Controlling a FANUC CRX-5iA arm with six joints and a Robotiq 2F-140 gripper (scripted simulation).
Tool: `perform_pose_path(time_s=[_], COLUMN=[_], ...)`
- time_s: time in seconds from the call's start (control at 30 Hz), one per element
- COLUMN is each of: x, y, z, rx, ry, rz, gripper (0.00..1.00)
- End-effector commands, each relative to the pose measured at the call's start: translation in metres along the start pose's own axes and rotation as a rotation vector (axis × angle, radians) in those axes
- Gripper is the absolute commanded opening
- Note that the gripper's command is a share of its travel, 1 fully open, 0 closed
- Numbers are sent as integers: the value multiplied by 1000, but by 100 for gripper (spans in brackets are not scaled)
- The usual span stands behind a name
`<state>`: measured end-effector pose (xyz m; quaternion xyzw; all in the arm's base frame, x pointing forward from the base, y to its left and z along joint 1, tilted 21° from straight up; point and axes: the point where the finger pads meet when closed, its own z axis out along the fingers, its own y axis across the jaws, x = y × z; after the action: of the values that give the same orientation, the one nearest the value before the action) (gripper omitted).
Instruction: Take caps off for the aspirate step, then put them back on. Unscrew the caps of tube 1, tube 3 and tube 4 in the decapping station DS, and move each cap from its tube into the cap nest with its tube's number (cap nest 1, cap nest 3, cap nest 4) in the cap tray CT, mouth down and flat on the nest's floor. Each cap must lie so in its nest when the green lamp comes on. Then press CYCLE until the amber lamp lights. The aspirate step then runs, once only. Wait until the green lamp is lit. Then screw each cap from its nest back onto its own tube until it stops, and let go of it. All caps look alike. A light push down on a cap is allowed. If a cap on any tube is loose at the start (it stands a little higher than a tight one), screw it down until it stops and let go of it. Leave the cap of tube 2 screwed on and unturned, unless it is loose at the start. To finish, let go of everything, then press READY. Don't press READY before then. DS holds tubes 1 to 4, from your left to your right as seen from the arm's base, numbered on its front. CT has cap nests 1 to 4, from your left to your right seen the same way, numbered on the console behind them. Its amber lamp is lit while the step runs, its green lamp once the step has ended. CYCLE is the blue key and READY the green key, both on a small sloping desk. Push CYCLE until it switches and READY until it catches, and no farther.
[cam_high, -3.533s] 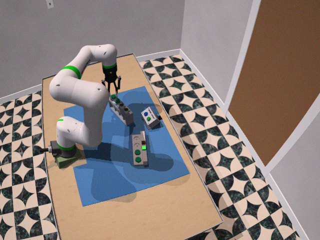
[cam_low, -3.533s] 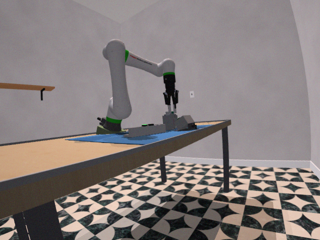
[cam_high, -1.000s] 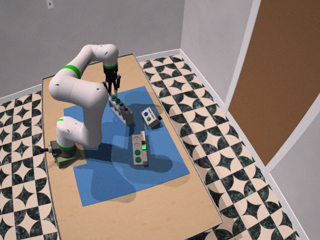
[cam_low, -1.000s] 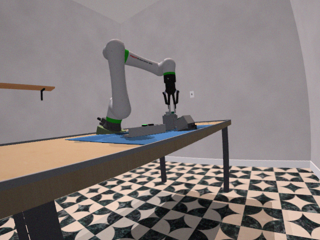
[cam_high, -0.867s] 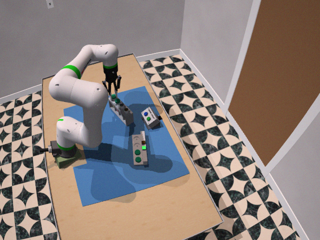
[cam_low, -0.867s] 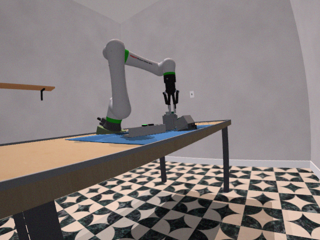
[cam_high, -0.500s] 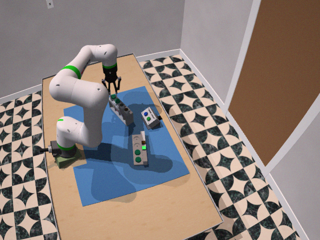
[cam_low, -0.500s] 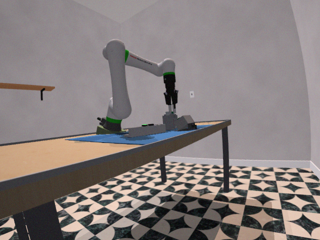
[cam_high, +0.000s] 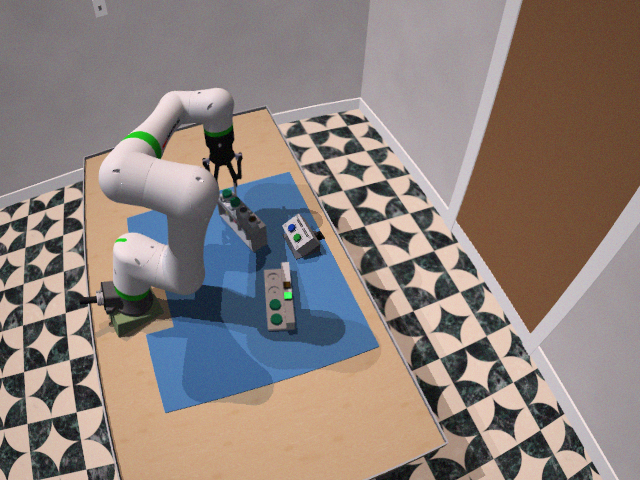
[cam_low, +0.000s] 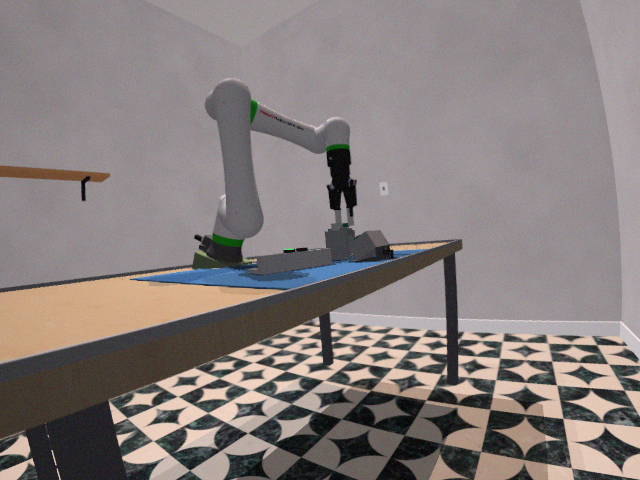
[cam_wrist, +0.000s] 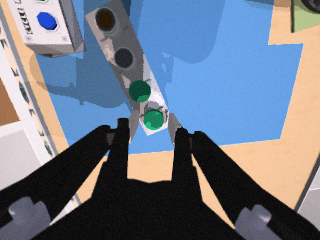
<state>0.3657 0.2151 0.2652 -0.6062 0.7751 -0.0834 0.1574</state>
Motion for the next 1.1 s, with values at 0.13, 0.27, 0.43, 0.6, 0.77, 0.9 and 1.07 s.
perform_pose_path(time_s=[0.13, 0.27, 0.43, 0.6, 0.77, 0.9, 1.07], x=[0, 0, 0, 0, 0, 0, 0], y=[0, 0, 0, 0, 0, 0, 0], z=[0, 0, 0, 0, 0, 0, 0], rx=[0, 0, 0, 0, 0, 0, 0], ry=[0, 0, 0, 0, 0, 0, 0], rz=[-218, -378, -578, -698, -898, -1026, -1026], gripper=[35, 35, 35, 35, 35, 35, 35])
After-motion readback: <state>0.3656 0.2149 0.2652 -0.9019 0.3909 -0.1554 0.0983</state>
